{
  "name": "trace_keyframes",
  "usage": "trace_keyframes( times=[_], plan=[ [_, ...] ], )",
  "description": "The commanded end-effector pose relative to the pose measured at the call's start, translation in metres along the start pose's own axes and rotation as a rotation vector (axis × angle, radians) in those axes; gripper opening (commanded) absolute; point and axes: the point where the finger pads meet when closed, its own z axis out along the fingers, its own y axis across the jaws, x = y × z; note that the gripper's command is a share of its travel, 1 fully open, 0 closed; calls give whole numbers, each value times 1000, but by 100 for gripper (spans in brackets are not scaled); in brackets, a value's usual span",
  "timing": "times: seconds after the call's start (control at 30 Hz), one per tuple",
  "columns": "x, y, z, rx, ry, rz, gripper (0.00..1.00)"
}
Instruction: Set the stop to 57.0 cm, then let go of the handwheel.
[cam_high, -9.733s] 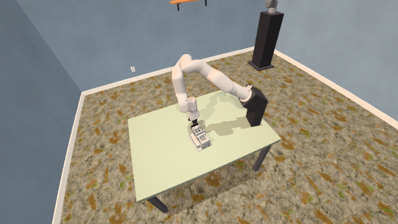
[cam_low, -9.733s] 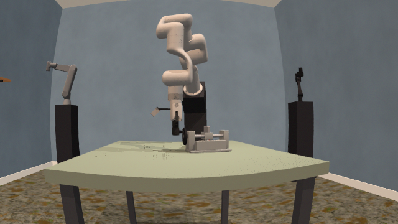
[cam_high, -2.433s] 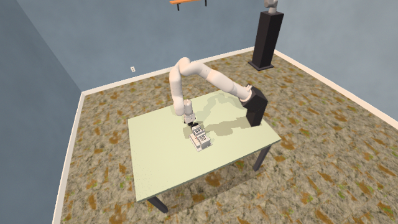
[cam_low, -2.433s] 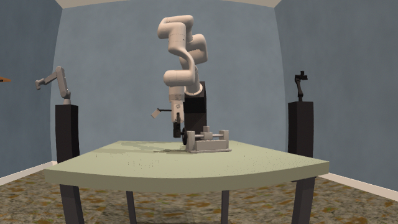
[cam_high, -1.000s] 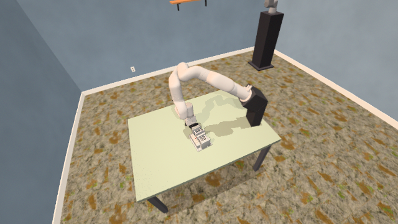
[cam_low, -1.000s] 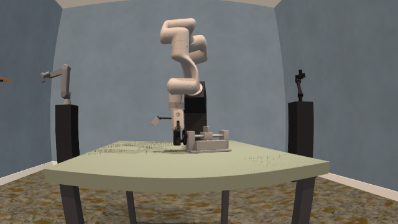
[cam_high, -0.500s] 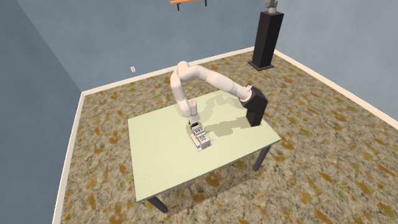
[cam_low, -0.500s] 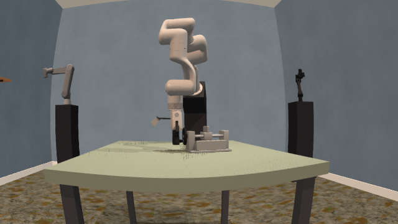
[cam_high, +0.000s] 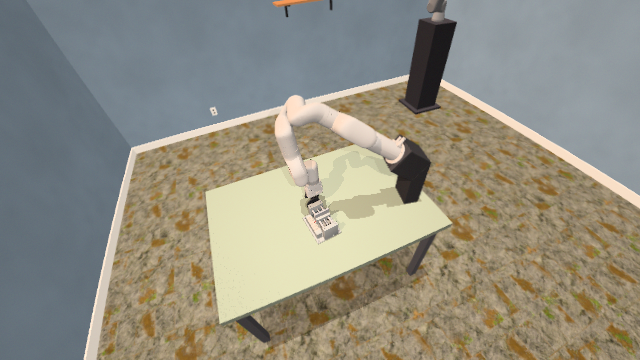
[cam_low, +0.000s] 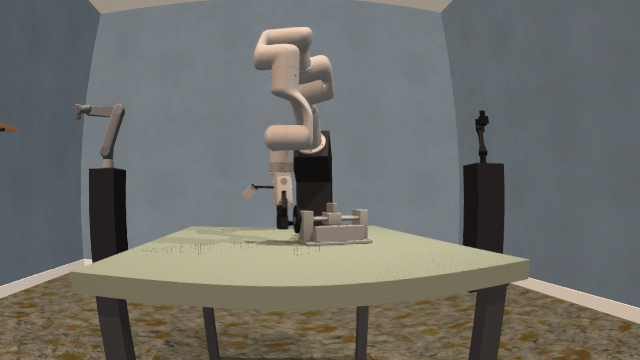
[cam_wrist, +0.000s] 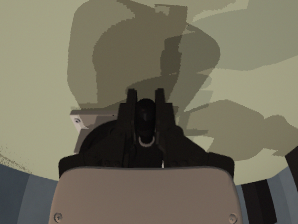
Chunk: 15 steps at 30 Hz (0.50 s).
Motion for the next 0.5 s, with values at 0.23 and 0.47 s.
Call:
trace_keyframes(
  times=[0.23,0.47],
  plan=[
    [0,3,-8,-1,1,1,6],
    [0,3,-12,-1,1,1,6]
  ],
)
